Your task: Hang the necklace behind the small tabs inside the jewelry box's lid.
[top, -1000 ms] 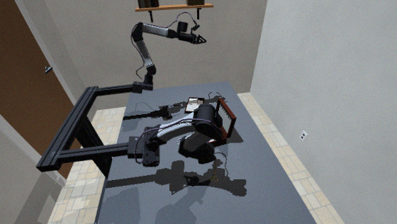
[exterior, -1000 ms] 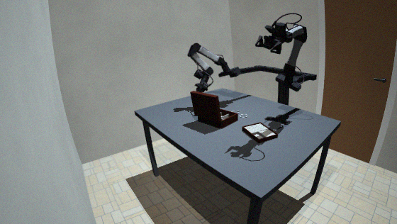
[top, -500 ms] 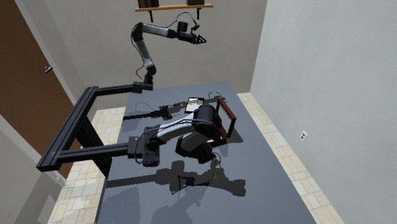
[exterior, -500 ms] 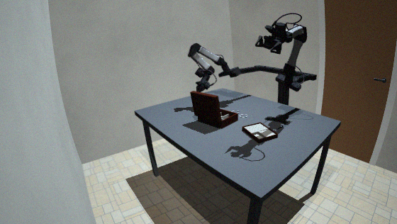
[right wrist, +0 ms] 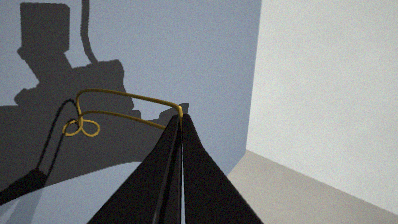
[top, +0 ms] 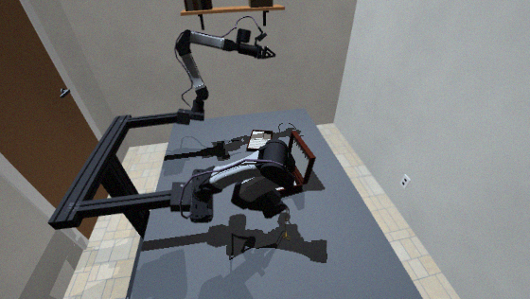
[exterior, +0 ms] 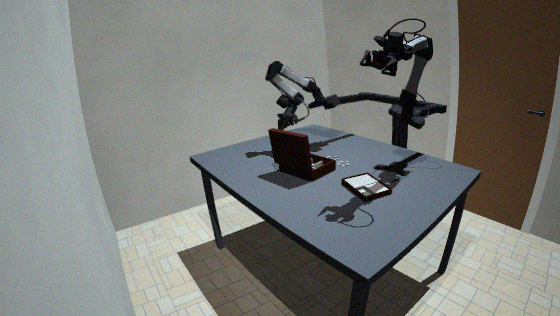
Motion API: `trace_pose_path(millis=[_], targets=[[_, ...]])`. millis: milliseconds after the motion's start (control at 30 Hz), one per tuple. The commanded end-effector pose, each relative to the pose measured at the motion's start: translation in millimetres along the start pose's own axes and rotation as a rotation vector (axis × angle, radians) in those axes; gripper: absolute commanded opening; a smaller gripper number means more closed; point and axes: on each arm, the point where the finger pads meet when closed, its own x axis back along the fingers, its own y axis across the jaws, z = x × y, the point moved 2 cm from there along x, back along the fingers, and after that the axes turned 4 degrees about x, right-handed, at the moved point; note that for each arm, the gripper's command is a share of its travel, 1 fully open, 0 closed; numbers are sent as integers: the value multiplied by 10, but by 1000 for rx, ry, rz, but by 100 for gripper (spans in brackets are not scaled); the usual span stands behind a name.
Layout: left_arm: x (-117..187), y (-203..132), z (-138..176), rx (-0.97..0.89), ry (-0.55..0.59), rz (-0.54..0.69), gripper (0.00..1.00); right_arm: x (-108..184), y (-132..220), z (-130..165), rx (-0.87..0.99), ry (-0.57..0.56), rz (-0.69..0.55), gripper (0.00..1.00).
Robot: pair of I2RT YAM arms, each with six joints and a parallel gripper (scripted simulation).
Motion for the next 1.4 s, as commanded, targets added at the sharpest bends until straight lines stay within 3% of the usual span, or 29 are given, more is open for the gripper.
trace_pose_path(millis=[0,633,1367], targets=[[44,-1,-212,-7,-48,-4,100,36,-25,26,-10,18,11,3],[44,-1,-212,-7,-48,-4,100,36,-25,24,-9,17,11,3],[44,-1,-212,-7,-48,-4,100,343,-640,48,58,86,168,3]])
